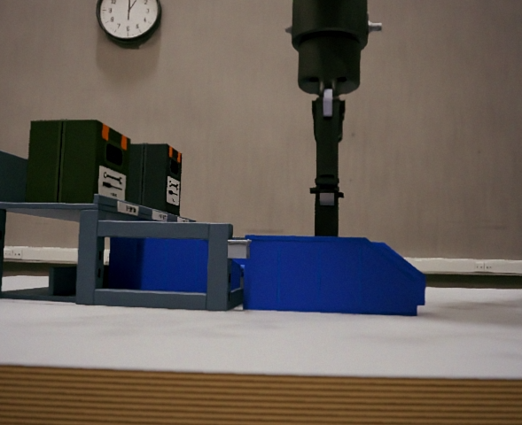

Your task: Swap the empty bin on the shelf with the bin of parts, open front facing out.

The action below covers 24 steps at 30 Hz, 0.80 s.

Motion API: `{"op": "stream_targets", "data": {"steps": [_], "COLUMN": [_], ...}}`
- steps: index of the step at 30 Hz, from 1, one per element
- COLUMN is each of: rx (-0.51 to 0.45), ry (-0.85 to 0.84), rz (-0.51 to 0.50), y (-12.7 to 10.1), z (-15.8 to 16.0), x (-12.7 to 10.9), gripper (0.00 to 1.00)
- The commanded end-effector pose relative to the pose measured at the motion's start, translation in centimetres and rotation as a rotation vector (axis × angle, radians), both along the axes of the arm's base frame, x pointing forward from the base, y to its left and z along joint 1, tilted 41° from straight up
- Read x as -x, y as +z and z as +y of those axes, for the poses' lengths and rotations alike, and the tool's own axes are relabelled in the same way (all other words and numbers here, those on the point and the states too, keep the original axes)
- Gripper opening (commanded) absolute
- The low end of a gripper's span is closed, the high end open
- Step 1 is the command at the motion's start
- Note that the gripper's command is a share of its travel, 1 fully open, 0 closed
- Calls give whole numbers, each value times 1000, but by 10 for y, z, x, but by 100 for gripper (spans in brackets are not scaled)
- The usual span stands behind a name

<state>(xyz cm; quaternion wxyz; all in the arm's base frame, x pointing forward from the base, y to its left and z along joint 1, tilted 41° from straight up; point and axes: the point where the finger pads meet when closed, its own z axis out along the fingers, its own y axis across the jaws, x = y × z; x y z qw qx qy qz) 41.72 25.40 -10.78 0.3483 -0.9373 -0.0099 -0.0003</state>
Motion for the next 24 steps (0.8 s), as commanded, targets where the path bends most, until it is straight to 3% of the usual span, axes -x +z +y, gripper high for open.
{"op": "stream_targets", "data": {"steps": [1, 24], "rx": [0, 0], "ry": [-1, -1], "rz": [-1, -1], "y": [-3, -13], "z": [2, 11], "x": [-1, -1], "gripper": [24, 24]}}
